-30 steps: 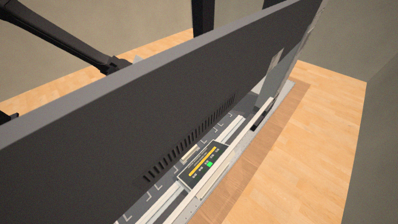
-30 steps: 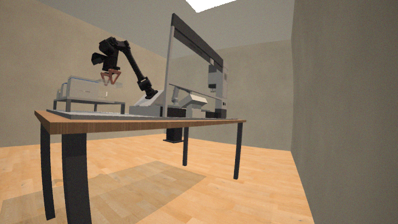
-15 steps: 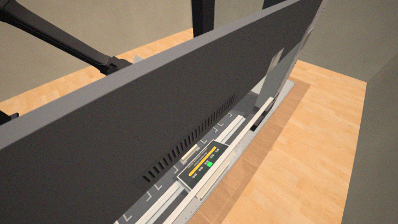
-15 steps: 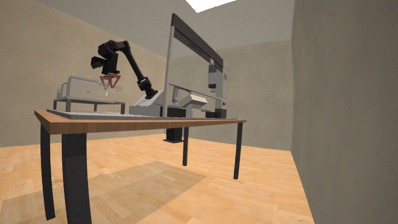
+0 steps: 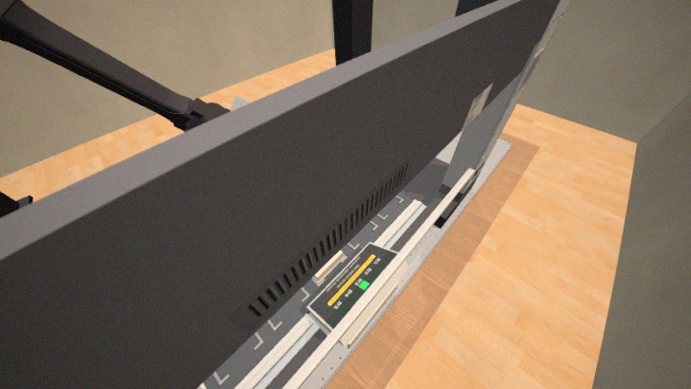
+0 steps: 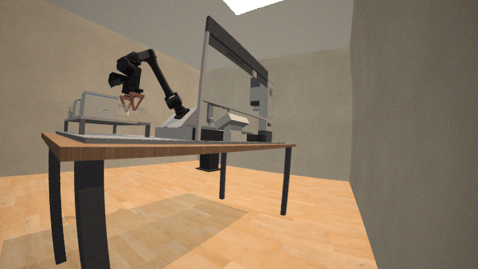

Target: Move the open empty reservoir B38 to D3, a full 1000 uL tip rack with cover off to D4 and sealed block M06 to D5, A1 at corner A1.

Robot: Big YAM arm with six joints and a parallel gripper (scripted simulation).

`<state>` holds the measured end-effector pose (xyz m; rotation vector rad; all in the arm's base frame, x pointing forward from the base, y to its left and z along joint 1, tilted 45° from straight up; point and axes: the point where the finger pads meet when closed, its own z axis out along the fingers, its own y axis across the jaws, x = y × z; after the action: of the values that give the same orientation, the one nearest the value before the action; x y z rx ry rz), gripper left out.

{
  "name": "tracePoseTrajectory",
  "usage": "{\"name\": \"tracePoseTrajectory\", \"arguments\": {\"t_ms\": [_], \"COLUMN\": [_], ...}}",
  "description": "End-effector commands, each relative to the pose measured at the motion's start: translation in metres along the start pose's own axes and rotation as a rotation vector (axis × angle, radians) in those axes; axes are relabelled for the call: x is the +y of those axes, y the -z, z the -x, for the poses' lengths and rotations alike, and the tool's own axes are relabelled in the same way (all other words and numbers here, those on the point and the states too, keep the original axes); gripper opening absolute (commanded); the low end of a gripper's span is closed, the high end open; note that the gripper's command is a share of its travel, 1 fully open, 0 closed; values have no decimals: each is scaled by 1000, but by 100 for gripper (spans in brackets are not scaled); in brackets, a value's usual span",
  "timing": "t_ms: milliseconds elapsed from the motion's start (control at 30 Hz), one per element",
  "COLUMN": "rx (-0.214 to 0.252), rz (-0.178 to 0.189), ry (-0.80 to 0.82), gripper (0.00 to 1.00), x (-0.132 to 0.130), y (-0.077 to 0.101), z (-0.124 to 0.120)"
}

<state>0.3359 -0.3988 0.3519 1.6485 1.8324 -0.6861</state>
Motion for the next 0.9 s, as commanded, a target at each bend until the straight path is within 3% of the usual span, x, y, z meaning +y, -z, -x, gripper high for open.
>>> {"name": "tracePoseTrajectory", "arguments": {"t_ms": [0, 167, 267, 367, 433, 633, 733, 767, 867], "rx": [-9, -21, -12, -21, -10, -9, -23, -35, -35], "rz": [0, 11, 1, 13, 0, 0, 12, 23, 23], "ry": [2, -1, 1, 3, 2, 3, -1, -13, -13], "gripper": [0, 0, 0, 0, 0, 0, 0, 0, 0], "x": [-1, 1, -2, 2, -1, -1, 1, 4, 4], "y": [-9, -10, -21, -16, -27, -38, -34, -23, -23], "z": [4, 9, 5, 7, 5, 4, 9, 16, 16]}}
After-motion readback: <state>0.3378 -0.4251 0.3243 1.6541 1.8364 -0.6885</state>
